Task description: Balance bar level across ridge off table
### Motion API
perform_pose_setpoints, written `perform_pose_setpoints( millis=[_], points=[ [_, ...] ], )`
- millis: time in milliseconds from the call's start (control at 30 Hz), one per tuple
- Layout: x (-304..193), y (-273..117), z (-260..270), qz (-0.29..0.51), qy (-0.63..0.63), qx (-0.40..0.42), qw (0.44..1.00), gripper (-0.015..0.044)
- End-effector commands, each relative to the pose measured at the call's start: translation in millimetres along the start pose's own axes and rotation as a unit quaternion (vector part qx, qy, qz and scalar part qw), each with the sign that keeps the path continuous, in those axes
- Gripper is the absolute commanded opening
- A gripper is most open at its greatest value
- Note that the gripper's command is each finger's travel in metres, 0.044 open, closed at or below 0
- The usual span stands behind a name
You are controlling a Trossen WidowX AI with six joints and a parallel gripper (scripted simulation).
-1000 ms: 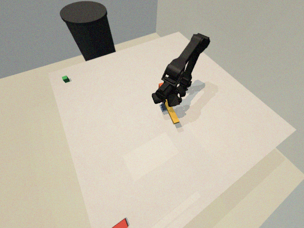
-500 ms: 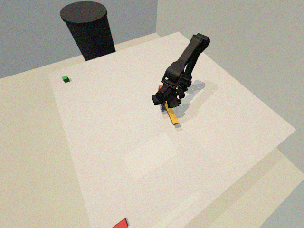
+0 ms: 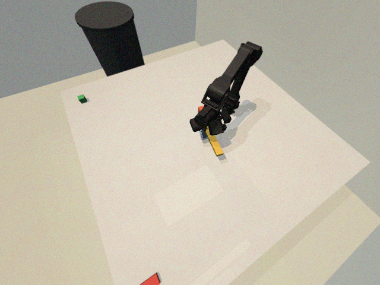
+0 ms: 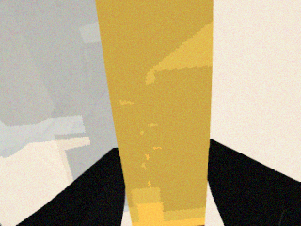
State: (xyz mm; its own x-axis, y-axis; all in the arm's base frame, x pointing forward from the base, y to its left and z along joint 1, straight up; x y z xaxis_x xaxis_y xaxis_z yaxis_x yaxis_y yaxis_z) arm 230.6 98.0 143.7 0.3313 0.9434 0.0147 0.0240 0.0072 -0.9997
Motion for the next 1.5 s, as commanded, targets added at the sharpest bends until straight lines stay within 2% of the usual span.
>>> perform_pose_setpoints(
  millis=[0,1467],
  points=[
    [0.3,0.2,0.0,-0.002,0.001,0.000,1.000,0.0000],
    [0.2,3.9,-0.1,-0.002,0.001,0.000,1.000,0.0000]
  ],
)
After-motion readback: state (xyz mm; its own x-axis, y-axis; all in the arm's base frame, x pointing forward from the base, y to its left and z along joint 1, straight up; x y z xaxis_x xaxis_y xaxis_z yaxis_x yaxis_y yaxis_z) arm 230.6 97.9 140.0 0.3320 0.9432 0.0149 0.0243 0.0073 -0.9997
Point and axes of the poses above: the point midway between the two fingers, 35 mm back from their tips, its own y axis out along the fingers, its own z axis across the jaws, x = y × z, the point moved 2 cm from there along -y, back along the fingers, and after that the axes turned 7 degrees about y, right-handed, at the moved point
